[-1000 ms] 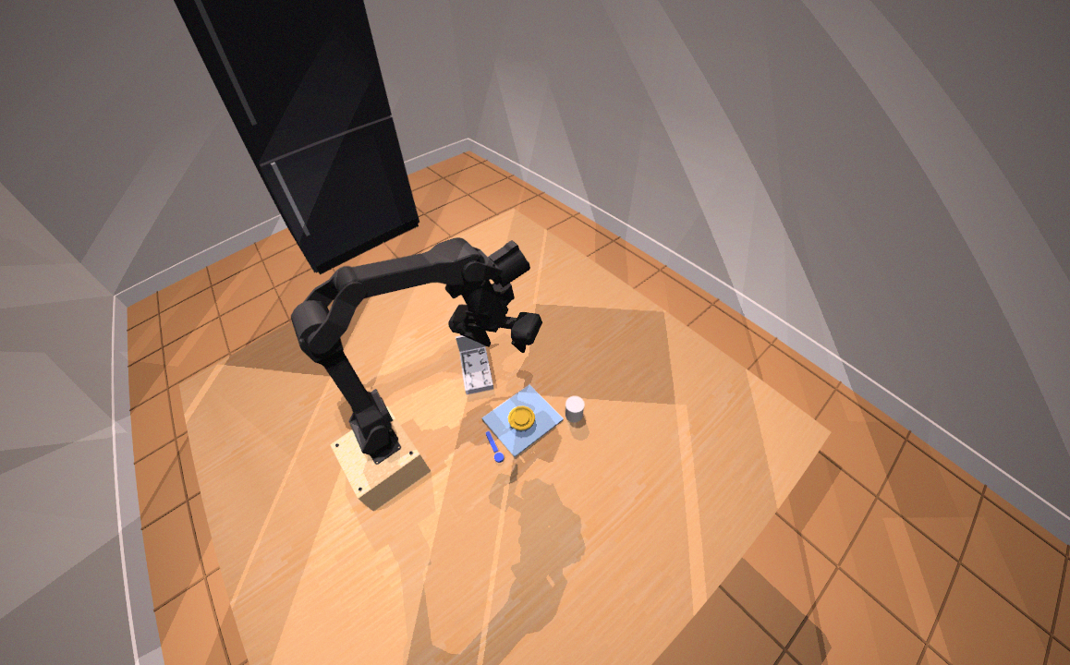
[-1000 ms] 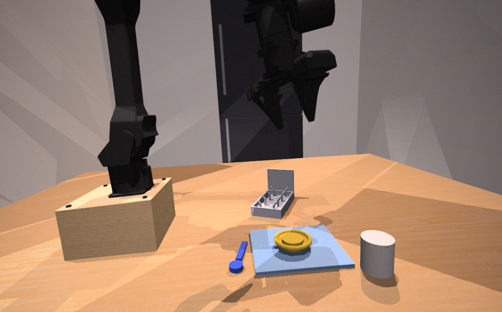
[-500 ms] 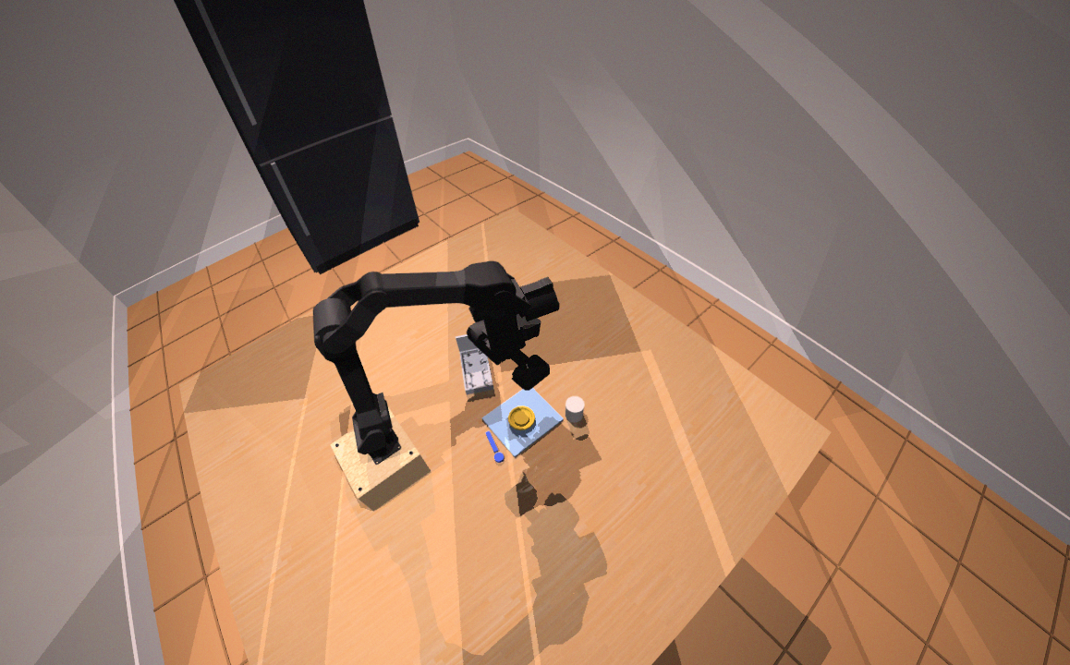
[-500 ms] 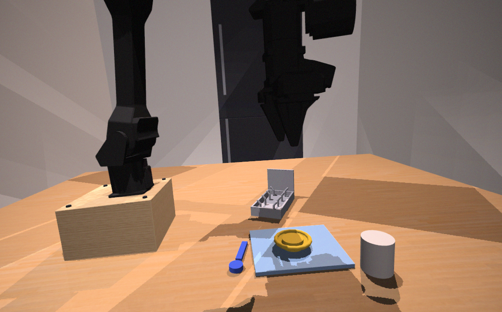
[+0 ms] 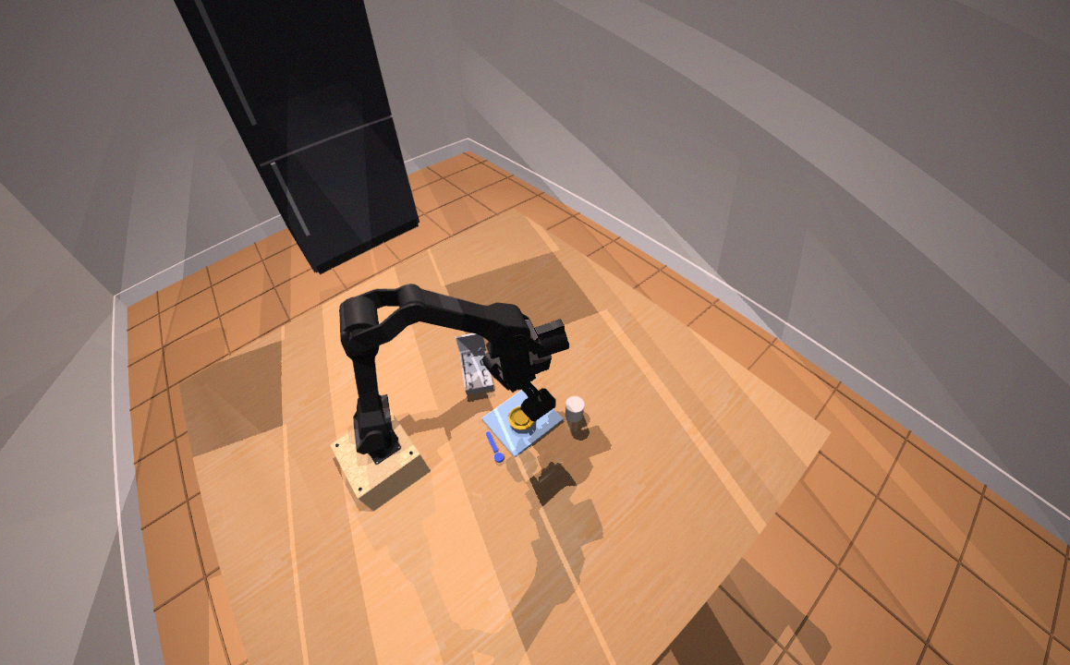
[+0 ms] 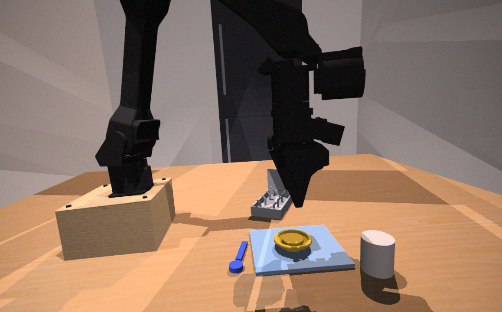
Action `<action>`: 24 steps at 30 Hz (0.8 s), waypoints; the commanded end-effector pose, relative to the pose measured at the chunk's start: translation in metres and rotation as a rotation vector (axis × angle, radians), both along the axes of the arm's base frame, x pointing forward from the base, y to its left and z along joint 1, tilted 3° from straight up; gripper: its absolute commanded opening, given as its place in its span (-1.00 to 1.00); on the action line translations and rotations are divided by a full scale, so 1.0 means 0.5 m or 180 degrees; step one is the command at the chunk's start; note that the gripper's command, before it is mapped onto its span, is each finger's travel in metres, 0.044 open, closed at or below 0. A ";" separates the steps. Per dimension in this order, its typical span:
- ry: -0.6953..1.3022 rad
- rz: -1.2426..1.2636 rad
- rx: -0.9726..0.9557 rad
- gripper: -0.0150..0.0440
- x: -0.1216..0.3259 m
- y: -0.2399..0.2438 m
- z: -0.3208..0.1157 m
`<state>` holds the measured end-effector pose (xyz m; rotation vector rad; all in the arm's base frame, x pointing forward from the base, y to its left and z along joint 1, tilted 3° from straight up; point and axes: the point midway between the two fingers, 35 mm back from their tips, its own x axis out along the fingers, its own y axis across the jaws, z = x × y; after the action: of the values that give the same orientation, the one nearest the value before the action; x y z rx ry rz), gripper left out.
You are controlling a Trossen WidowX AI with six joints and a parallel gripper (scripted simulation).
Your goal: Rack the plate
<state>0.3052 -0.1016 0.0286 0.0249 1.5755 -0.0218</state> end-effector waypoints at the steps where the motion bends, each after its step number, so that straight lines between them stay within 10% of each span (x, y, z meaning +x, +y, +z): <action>1: 0.0033 0.0010 0.0027 0.86 -0.011 0.003 -0.056; 24: 0.0032 0.0010 0.0027 0.86 -0.001 0.003 -0.117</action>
<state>0.3080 -0.1016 -0.0212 0.0221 1.5750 -0.0188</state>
